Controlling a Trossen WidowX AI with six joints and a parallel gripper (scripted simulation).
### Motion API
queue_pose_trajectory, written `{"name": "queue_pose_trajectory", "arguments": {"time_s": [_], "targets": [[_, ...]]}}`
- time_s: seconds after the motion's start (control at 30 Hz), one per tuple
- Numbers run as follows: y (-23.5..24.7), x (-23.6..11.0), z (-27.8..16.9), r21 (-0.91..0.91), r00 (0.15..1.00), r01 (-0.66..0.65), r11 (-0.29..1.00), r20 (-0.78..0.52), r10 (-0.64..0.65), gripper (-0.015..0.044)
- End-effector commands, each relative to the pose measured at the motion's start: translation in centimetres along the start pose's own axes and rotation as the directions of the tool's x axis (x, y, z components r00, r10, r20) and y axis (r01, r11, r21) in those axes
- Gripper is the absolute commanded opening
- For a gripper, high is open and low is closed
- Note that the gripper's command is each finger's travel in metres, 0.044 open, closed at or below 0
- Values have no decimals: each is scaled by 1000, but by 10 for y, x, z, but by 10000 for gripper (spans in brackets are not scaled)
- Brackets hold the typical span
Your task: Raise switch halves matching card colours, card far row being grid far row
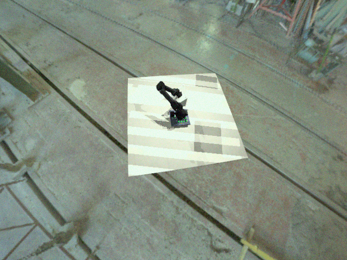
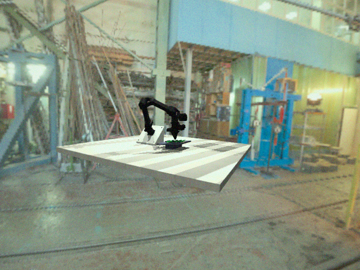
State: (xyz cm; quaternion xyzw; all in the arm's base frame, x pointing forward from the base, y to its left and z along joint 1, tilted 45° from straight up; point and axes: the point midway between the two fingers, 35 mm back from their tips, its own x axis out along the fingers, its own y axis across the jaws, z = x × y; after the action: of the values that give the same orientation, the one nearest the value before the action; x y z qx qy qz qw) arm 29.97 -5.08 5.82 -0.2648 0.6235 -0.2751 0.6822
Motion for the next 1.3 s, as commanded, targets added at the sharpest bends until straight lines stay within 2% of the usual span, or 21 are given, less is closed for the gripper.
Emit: {"name": "queue_pose_trajectory", "arguments": {"time_s": [0.0, 0.2, 0.37, 0.43, 0.6, 0.73, 1.27], "targets": [[0, -45, 1, 7, 999, -5, 1000, 38, 4, 0], [3, -48, -1, 6, 999, -5, 1000, 39, 5, 0], [78, -47, -33, 5, 999, -11, 1000, 38, 11, 0], [88, -47, -40, 6, 999, -9, 1000, 38, 8, 0], [88, -44, -39, 6, 999, -9, 1000, 36, 8, 0], [88, -12, -37, 7, 1000, -7, 1000, 12, 7, 0], [88, 1, -37, 7, 1000, -7, 1000, 13, 6, 0]]}}
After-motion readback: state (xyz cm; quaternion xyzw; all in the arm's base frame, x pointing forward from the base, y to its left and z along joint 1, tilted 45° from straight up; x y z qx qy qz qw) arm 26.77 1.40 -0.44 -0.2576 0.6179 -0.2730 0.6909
